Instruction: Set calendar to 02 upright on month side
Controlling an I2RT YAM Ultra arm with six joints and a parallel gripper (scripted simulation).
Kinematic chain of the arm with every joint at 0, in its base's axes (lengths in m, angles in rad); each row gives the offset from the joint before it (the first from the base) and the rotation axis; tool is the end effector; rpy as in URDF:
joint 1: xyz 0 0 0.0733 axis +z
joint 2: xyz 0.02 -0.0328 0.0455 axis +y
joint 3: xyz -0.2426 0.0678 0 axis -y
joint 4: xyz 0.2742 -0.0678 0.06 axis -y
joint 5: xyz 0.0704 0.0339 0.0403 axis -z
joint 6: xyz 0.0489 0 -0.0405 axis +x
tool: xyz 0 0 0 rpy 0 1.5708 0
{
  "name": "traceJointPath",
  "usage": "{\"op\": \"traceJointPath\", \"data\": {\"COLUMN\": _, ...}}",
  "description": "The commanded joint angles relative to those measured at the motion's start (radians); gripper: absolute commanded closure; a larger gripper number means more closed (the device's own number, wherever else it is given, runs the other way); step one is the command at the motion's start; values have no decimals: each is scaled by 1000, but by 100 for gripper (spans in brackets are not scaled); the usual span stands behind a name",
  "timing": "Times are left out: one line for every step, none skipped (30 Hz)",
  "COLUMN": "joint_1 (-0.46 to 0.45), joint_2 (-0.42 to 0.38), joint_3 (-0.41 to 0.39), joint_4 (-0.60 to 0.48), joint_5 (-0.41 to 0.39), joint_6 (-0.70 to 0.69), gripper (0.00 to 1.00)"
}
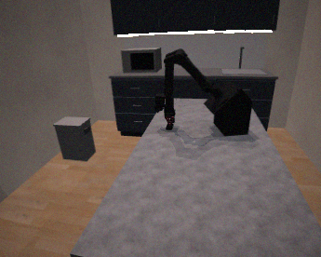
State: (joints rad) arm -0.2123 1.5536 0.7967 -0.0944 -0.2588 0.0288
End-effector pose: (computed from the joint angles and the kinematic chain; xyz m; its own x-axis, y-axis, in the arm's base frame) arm 0.3291 -0.0570 0.1281 -0.7338 0.1867 -0.6532 0.0600 0.9756 0.2114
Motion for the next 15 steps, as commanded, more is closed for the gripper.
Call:
{"op": "traceJointPath", "data": {"joint_1": -1, "joint_2": -5, "joint_3": 3, "joint_4": 7, "joint_5": 1, "joint_6": 0, "gripper": 73}}
{"op": "traceJointPath", "data": {"joint_1": -1, "joint_2": -5, "joint_3": 3, "joint_4": 7, "joint_5": 1, "joint_6": 0, "gripper": 73}}
{"op": "traceJointPath", "data": {"joint_1": -1, "joint_2": -5, "joint_3": 3, "joint_4": 7, "joint_5": 1, "joint_6": 0, "gripper": 73}}
{"op": "traceJointPath", "data": {"joint_1": -1, "joint_2": -5, "joint_3": 3, "joint_4": 7, "joint_5": 1, "joint_6": 0, "gripper": 73}}
{"op": "traceJointPath", "data": {"joint_1": -1, "joint_2": -5, "joint_3": 3, "joint_4": 7, "joint_5": 1, "joint_6": 0, "gripper": 73}}
{"op": "traceJointPath", "data": {"joint_1": -1, "joint_2": -5, "joint_3": 3, "joint_4": 7, "joint_5": 1, "joint_6": 0, "gripper": 73}}
{"op": "traceJointPath", "data": {"joint_1": -1, "joint_2": -5, "joint_3": 3, "joint_4": 7, "joint_5": 1, "joint_6": 0, "gripper": 73}}
{"op": "traceJointPath", "data": {"joint_1": -1, "joint_2": -5, "joint_3": 3, "joint_4": 7, "joint_5": 1, "joint_6": 0, "gripper": 73}}
{"op": "traceJointPath", "data": {"joint_1": -1, "joint_2": -5, "joint_3": 3, "joint_4": 7, "joint_5": 1, "joint_6": 0, "gripper": 73}}
{"op": "traceJointPath", "data": {"joint_1": -1, "joint_2": -5, "joint_3": 3, "joint_4": 7, "joint_5": 1, "joint_6": 0, "gripper": 73}}
{"op": "traceJointPath", "data": {"joint_1": -1, "joint_2": -7, "joint_3": 3, "joint_4": 5, "joint_5": 0, "joint_6": 0, "gripper": 73}}
{"op": "traceJointPath", "data": {"joint_1": -2, "joint_2": -11, "joint_3": 3, "joint_4": 2, "joint_5": 0, "joint_6": -1, "gripper": 73}}
{"op": "traceJointPath", "data": {"joint_1": -4, "joint_2": -18, "joint_3": 2, "joint_4": -5, "joint_5": -1, "joint_6": -2, "gripper": 73}}
{"op": "traceJointPath", "data": {"joint_1": -6, "joint_2": -28, "joint_3": 0, "joint_4": -14, "joint_5": -3, "joint_6": -4, "gripper": 73}}
{"op": "traceJointPath", "data": {"joint_1": -10, "joint_2": -42, "joint_3": -1, "joint_4": -27, "joint_5": -5, "joint_6": -6, "gripper": 73}}
